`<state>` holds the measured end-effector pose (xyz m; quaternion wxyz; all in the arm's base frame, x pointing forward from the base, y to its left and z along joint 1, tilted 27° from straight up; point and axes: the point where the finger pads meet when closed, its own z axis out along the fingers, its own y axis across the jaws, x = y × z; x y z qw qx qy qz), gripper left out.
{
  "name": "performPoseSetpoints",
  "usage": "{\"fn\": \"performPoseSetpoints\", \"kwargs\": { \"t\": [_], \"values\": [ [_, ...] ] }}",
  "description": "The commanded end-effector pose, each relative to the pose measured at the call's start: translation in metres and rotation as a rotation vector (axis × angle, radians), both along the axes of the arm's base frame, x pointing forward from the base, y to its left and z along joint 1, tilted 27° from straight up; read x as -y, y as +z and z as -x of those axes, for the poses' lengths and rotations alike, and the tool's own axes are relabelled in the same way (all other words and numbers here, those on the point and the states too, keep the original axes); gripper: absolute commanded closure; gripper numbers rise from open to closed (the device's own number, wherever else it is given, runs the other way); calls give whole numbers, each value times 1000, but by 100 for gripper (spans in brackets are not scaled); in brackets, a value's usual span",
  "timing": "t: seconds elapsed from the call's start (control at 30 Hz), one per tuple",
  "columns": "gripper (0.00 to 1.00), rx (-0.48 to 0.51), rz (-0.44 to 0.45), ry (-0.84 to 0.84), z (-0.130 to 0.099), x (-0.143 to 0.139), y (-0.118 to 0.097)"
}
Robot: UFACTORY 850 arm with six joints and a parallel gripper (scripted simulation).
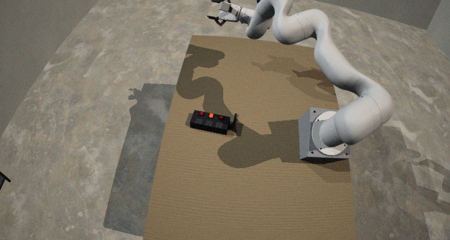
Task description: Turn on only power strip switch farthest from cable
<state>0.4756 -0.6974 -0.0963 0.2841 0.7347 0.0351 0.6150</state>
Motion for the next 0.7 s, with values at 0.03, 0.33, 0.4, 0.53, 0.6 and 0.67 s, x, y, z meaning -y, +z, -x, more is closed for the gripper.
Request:
{"fn": "performPoseSetpoints", "kwargs": {
  "t": [0.03, 0.33, 0.4, 0.53, 0.6, 0.67],
  "values": [
    [0, 1, 3, 0, 0, 1, 2],
    [0, 1, 3, 0, 0, 1, 2],
    [0, 1, 3, 0, 0, 1, 2],
    [0, 1, 3, 0, 0, 1, 2],
    [0, -2, -5, 9, -3, -3, 1],
    [0, -25, -49, 61, -17, -25, -2]
  ]
}}
